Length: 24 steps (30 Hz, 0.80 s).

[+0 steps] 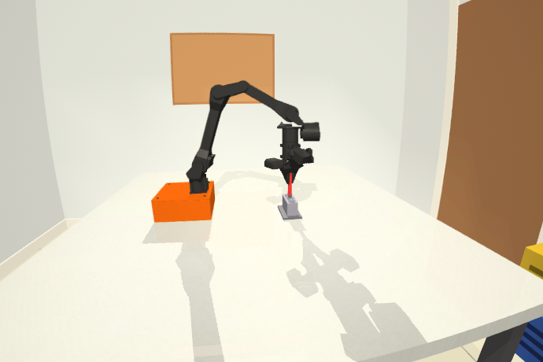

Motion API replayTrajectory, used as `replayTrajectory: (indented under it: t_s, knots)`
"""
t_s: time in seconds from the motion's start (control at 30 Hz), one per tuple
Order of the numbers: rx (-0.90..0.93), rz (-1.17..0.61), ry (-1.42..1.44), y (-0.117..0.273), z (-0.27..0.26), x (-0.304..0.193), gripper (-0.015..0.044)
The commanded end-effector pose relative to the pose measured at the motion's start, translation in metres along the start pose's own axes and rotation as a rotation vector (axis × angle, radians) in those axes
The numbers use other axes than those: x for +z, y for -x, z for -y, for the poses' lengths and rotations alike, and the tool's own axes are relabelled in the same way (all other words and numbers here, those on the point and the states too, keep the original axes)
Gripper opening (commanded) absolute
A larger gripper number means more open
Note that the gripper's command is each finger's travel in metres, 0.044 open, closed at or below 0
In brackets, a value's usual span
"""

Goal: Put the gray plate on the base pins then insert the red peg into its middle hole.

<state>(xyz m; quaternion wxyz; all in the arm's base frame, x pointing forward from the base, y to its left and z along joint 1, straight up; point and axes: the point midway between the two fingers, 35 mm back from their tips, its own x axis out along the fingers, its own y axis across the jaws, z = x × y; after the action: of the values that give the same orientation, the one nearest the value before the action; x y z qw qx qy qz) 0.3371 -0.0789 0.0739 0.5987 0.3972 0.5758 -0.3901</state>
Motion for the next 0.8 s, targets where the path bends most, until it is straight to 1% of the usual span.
replayTrajectory:
  t_s: [0.0, 0.43, 0.77]
  knots:
    - [0.000, 0.000, 0.000, -0.001, 0.000, 0.000, 0.0000]
    - [-0.003, 0.000, 0.006, -0.018, 0.000, -0.002, 0.0000]
    - [0.002, 0.001, 0.003, -0.015, -0.001, -0.001, 0.0000]
